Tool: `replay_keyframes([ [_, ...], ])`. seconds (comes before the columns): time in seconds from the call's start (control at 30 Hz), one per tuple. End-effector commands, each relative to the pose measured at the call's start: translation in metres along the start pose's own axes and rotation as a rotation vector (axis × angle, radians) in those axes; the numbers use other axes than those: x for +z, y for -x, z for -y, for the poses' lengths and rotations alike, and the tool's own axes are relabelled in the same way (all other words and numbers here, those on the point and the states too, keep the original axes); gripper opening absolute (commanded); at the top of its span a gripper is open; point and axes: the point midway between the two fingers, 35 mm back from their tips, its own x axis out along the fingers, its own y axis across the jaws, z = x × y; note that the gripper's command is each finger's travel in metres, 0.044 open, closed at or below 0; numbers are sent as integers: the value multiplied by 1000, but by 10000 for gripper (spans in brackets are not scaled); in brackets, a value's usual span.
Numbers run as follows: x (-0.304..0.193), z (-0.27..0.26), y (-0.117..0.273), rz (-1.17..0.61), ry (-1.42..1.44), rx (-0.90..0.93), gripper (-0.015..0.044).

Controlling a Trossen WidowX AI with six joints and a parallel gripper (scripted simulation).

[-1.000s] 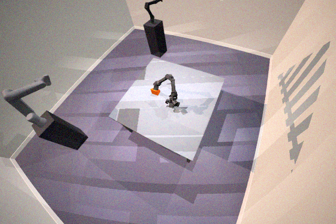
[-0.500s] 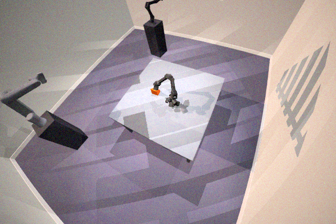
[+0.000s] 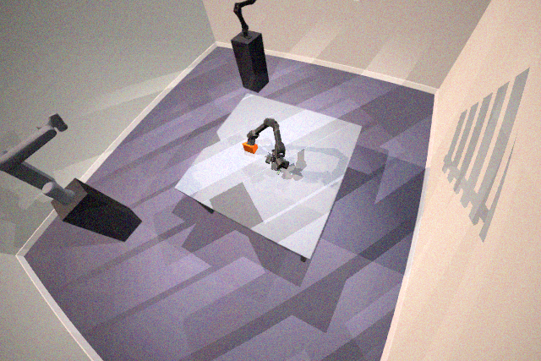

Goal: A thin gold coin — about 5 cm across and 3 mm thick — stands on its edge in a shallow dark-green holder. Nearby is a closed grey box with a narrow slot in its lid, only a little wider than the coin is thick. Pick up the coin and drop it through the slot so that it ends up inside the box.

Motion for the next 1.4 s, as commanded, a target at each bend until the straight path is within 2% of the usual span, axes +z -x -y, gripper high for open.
replay_keyframes([
  [0.0, 0, 0, 13, 5, 7, -2, 0],
  [0.4, -2, 3, 35, 5, 29, -2, 0],
  [0.87, 3, 1, 36, 4, 472, -3, 0],
  [1.37, -14, 4, 37, 4, 479, -3, 0],
])
